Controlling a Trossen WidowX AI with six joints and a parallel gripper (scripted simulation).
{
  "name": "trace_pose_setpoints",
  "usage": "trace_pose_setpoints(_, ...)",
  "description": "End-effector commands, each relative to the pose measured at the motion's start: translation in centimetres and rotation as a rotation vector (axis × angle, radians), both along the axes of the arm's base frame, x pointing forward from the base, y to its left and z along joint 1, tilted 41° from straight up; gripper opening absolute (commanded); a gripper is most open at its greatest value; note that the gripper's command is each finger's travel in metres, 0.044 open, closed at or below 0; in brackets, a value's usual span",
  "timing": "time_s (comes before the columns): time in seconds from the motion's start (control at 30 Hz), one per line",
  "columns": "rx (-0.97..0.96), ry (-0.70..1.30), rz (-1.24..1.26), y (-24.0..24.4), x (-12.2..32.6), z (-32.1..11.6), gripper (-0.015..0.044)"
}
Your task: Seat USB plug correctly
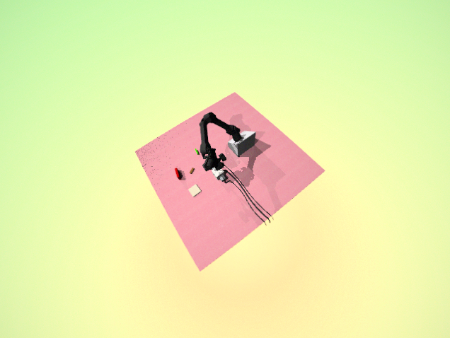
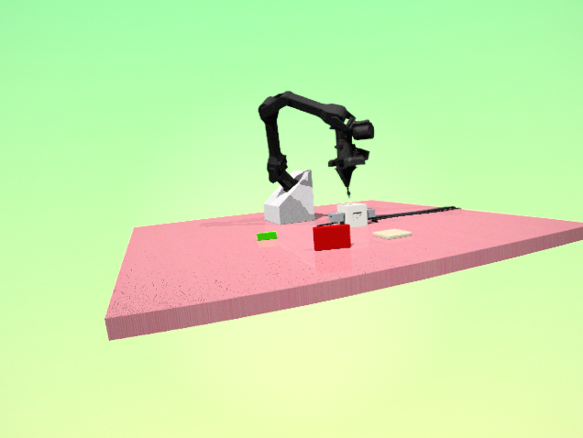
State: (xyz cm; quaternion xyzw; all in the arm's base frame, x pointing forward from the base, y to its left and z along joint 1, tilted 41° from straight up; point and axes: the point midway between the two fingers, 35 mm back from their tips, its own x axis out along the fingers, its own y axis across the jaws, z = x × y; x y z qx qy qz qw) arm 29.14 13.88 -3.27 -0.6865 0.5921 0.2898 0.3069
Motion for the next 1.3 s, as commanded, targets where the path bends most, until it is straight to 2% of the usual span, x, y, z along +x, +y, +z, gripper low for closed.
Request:
trace_pose_setpoints(0.0,-0.003,0.001,0.002,-0.07,0.01,-0.02,0.0)
trace_pose_setpoints(1.27,-0.022,0.014,0.018,-0.55,0.1,-0.2,0.0)
